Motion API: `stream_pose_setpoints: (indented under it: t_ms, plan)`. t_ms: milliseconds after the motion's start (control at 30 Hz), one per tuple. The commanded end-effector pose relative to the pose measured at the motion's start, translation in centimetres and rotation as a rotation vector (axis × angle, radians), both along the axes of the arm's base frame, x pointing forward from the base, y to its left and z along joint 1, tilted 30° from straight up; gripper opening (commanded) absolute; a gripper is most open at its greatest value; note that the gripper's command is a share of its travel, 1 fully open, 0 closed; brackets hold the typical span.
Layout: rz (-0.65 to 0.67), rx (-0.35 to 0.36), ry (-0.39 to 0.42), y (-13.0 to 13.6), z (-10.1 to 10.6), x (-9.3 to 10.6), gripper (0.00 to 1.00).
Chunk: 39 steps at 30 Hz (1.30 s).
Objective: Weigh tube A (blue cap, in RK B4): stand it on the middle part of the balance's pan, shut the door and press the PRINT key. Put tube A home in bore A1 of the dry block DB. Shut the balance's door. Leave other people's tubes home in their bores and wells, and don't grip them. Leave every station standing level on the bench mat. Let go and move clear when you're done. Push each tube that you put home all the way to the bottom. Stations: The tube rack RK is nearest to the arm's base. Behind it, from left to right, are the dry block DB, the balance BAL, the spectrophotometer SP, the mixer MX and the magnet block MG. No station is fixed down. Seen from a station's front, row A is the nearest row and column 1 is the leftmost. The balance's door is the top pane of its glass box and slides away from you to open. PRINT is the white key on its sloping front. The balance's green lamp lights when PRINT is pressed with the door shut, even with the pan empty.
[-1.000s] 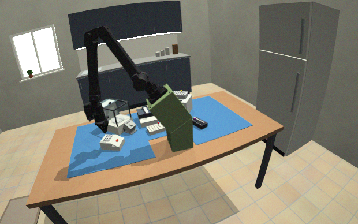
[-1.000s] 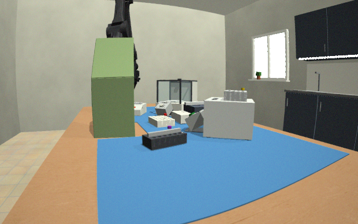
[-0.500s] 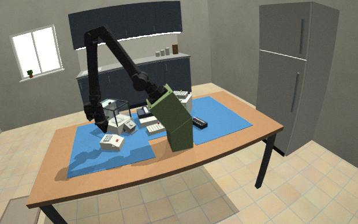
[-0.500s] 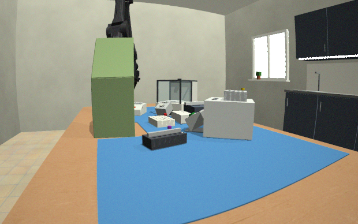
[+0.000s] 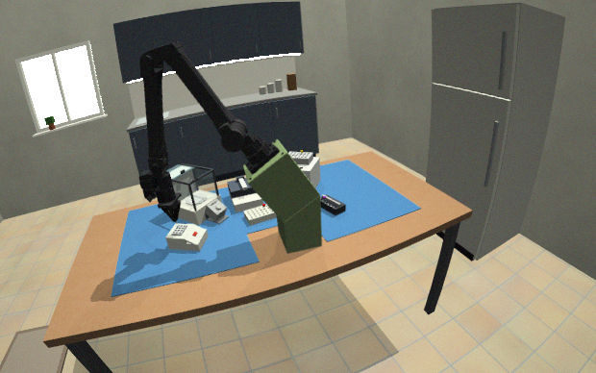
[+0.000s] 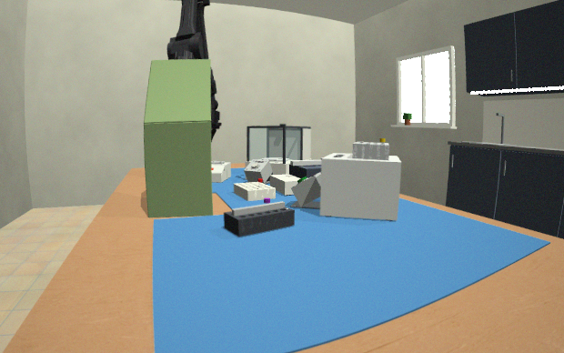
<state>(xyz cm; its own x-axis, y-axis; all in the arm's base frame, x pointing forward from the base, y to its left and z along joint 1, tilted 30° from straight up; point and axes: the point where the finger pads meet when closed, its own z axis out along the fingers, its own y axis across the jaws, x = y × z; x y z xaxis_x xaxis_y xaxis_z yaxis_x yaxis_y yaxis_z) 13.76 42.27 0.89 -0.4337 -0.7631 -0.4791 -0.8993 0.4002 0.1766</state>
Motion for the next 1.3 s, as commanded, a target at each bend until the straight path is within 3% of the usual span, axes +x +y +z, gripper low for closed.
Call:
stream_pose_setpoints:
  t_ms: [0,467,1267]
  plan:
    - [-0.001,0.003,-0.001,0.4,-0.7,0.4,0.09]
    - [-0.004,0.009,-0.002,1.8,-2.3,0.4,0.09]
    - [0.000,0.006,-0.002,1.4,-1.9,0.3,0.09]
